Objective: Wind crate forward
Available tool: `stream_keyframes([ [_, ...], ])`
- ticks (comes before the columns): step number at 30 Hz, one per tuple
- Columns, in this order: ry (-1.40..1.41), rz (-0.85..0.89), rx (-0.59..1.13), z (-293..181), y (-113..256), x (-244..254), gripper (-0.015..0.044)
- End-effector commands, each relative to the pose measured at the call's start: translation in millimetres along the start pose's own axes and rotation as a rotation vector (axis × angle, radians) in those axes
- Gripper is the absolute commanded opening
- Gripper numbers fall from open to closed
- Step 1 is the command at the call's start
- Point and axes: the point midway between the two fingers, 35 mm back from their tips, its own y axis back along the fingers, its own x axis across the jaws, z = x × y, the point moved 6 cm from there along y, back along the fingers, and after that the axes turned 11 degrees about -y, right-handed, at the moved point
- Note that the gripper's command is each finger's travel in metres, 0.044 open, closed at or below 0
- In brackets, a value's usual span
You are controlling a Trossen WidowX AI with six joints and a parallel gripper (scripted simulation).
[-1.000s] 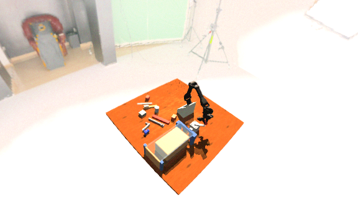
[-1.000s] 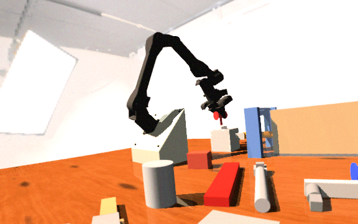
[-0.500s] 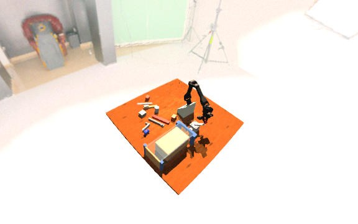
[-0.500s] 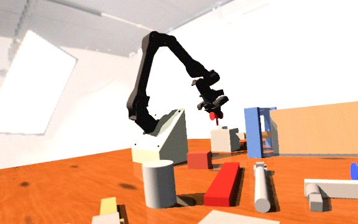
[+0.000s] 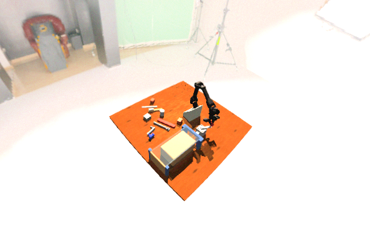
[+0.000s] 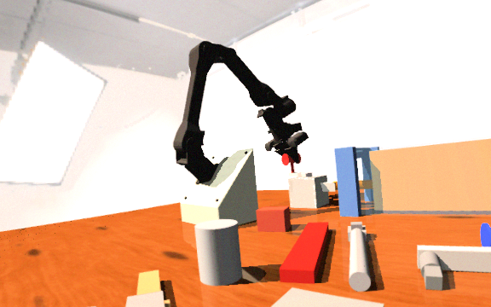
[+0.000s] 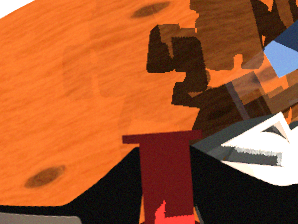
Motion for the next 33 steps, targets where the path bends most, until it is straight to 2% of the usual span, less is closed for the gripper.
stream_keyframes([
  [1,0.005,-0.004,0.024,-10.8,1.1,0.2,0.0000],
  [33,0.005,-0.005,0.027,-43.6,17.5,-10.7,0.0000],
])
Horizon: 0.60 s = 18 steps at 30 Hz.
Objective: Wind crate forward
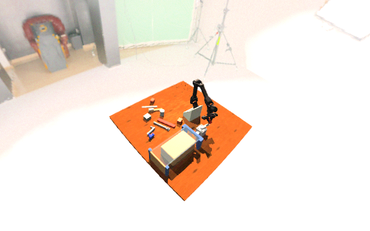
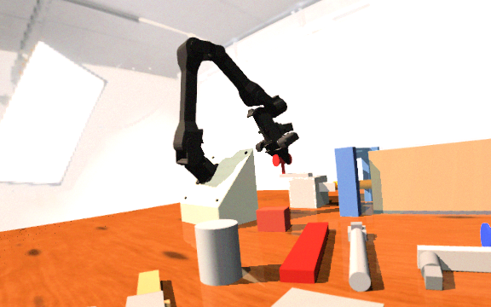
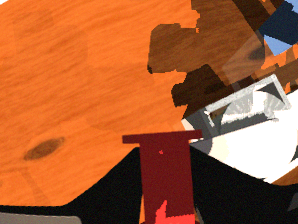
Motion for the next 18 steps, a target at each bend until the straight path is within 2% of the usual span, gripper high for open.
stream_keyframes([
  [1,0.001,-0.009,0.022,-9.8,1.3,-3.9,0.0000],
  [18,0.001,-0.010,0.024,-30.2,12.7,-22.3,0.0000],
])
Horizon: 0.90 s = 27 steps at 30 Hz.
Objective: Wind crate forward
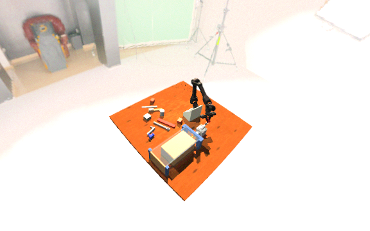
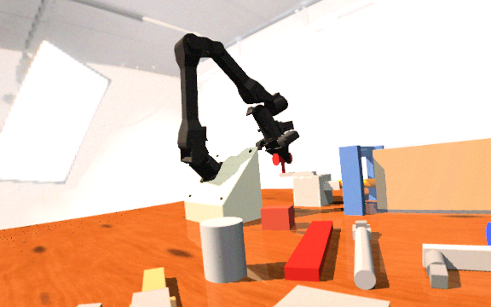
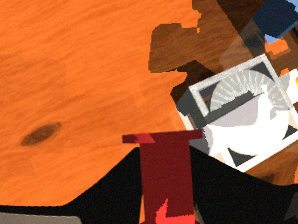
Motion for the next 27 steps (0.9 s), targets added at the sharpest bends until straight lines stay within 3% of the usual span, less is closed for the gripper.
stream_keyframes([
  [1,0.004,-0.016,0.023,-14.8,4.7,-13.7,0.0000],
  [27,0.004,-0.018,0.025,-30.6,15.2,-43.5,0.0000],
])
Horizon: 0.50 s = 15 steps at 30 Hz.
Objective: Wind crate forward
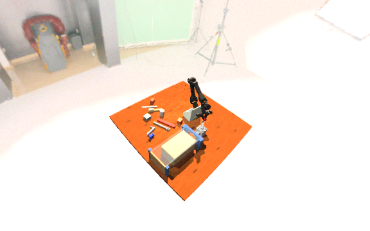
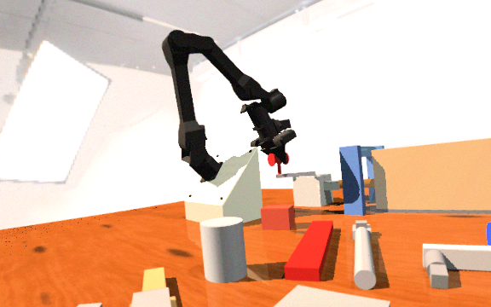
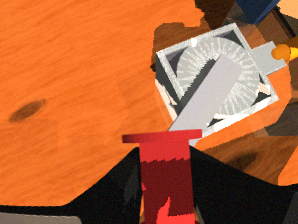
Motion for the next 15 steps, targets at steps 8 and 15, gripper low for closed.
stream_keyframes([
  [8,0.000,-0.028,0.015,-7.9,2.3,-17.2,0.0000],
  [15,0.000,-0.029,0.015,-9.5,4.0,-25.7,0.0000],
])
